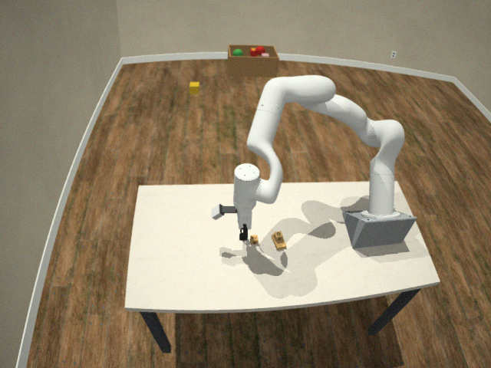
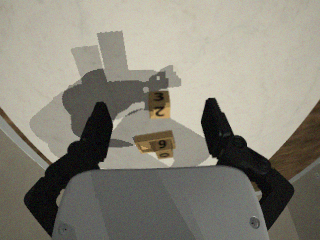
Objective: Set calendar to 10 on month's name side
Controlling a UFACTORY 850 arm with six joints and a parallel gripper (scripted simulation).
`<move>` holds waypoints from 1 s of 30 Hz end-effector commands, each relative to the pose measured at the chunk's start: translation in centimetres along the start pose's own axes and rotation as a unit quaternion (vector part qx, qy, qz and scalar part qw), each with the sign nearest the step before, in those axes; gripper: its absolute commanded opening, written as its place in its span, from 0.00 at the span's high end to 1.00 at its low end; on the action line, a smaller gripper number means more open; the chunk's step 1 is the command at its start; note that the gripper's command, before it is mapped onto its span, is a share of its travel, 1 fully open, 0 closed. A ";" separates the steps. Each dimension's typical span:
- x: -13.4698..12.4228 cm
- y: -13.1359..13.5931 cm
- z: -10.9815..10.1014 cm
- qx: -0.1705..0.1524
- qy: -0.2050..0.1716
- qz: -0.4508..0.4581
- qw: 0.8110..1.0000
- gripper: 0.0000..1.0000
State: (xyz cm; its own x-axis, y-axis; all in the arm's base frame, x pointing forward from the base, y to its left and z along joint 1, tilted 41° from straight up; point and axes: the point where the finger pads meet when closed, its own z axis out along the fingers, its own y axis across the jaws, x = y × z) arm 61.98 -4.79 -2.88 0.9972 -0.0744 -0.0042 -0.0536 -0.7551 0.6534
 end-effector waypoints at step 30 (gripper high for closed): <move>-2.7 0.1 -0.7 0.001 0.001 0.398 0.917 0.00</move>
State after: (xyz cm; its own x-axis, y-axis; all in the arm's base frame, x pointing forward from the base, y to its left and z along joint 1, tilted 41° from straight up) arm 59.45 -4.32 -2.34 0.6893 -0.5811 0.4327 -0.7213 -0.4949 0.4846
